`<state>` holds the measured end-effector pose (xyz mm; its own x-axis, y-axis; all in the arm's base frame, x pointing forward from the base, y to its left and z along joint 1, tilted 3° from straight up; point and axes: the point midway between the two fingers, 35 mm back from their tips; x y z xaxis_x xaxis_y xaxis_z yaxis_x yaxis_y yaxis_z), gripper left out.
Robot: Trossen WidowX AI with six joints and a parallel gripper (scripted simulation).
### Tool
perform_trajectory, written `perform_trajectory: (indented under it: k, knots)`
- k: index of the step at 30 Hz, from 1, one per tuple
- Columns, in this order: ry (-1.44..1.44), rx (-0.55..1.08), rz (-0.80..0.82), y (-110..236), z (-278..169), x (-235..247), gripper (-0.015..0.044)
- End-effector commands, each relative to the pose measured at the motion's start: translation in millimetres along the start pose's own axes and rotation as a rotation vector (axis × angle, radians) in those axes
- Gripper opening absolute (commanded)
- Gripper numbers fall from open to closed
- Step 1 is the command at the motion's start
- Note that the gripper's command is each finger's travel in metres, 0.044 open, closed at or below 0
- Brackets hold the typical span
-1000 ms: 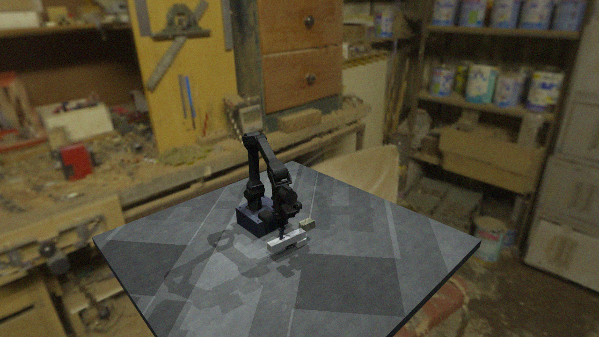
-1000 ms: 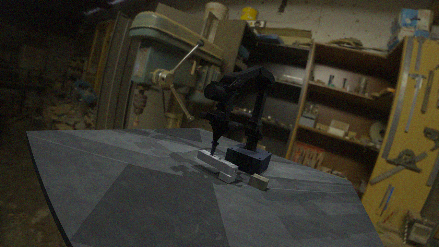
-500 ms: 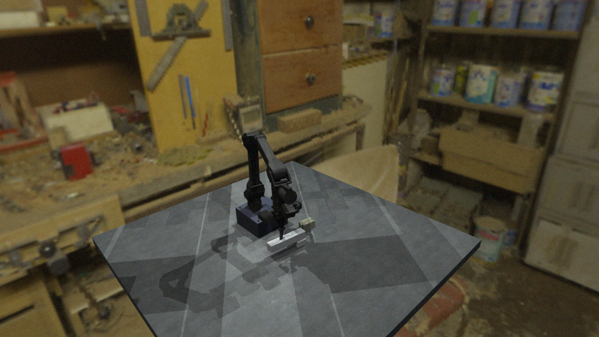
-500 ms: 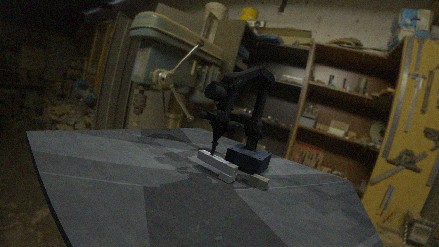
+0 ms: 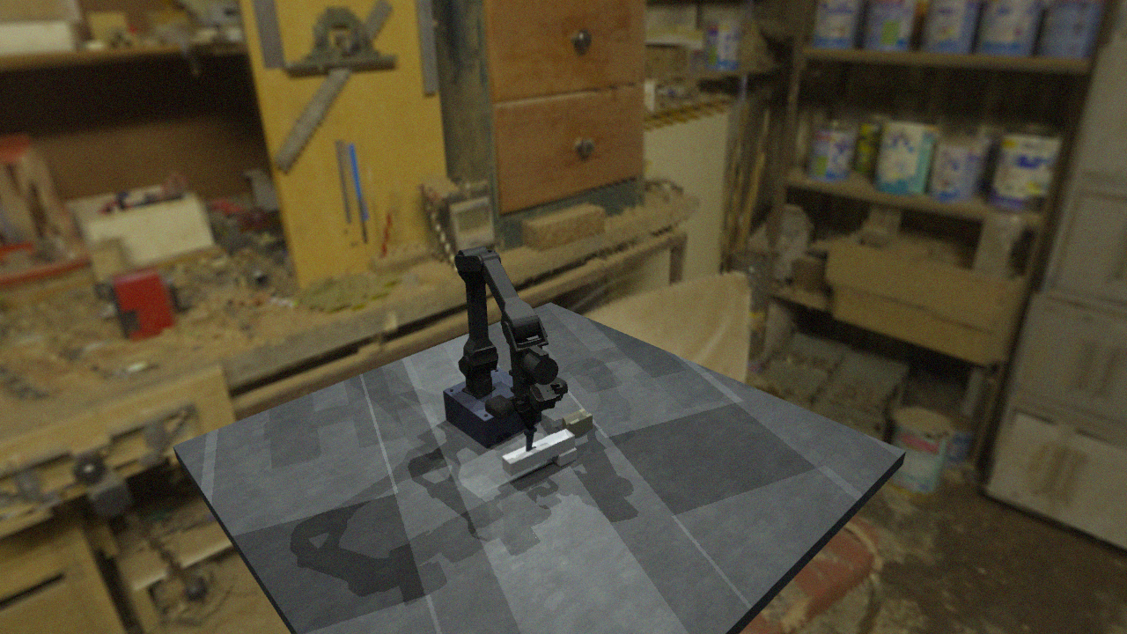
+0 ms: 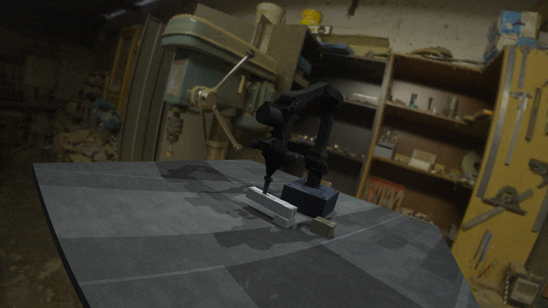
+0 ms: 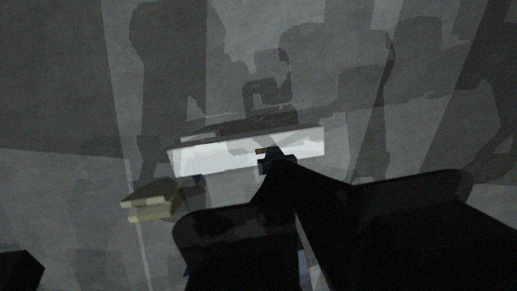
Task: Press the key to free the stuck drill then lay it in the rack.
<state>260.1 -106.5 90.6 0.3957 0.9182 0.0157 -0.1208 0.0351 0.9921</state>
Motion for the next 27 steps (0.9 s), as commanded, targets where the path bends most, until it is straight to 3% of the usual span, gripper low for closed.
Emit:
perform_trajectory:
  k: [1, 18, 22, 27]
  knots:
    - [-0.002, 0.047, -0.006, -19, -8, -2, 0.0]
    - [-0.002, 0.047, -0.006, -29, -8, -2, 0.0]
    - [-0.002, 0.046, -0.006, -10, -3, -2, 0.0105]
    - [-0.002, 0.046, -0.006, 42, 5, -1, 0.0236]
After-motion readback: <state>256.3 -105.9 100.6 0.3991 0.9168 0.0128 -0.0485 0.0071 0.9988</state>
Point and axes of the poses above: the point midway between the two fingers, 35 mm back from their tips, its own y axis back along the fingers, its own x axis across the jaws, z = x × y, and after that the axes turned 8 degrees about -y, right-handed
